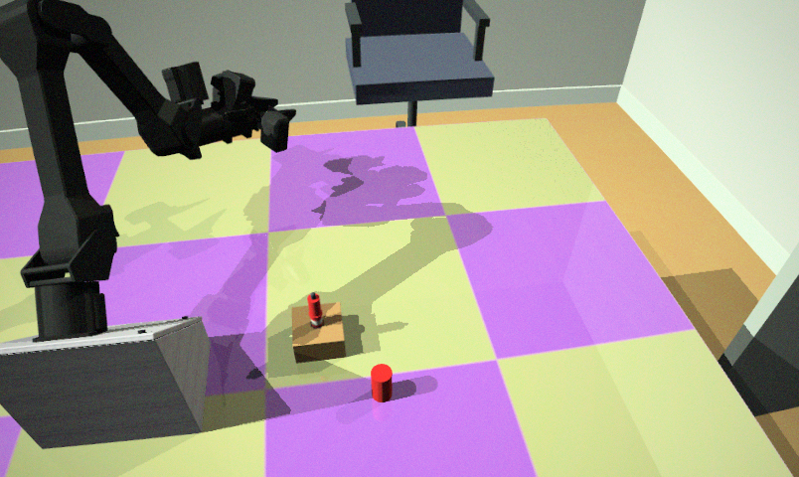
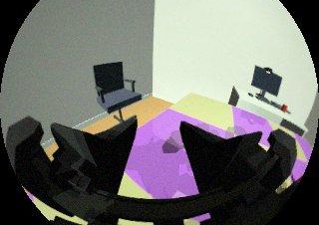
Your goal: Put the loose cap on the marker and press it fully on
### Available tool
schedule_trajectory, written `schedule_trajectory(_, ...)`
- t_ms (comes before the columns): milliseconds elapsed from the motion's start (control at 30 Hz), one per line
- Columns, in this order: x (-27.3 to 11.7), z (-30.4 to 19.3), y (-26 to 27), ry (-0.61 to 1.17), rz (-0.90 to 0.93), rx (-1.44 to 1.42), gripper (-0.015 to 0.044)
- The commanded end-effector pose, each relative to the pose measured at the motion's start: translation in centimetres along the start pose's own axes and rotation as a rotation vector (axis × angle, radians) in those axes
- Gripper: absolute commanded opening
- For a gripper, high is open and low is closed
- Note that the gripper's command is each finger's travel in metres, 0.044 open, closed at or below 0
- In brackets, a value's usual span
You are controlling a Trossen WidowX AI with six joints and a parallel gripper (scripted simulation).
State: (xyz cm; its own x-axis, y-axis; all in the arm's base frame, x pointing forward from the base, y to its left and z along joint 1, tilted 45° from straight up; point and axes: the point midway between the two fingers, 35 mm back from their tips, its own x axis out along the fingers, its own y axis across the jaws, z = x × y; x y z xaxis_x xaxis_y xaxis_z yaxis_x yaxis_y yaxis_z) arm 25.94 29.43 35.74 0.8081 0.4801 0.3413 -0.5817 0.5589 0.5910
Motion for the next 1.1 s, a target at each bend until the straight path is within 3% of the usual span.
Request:
schedule_trajectory(0,2.4,-1.8,-4.2,0.099,-0.09,-0.055,0.0239)
schedule_trajectory(200,4.7,-4.4,-13.4,0.299,-0.285,-0.098,0.0239)
schedule_trajectory(400,3.9,-5.5,-23.9,0.496,-0.528,-0.047,0.0239)
schedule_trajectory(633,0.3,-5.3,-33.2,0.645,-0.761,0.08,0.0239)
schedule_trajectory(800,-4.6,-5.2,-39.8,0.761,-0.961,0.27,0.0239)
schedule_trajectory(1067,-11.4,-4.7,-45.0,0.838,-1.196,0.662,0.0239)
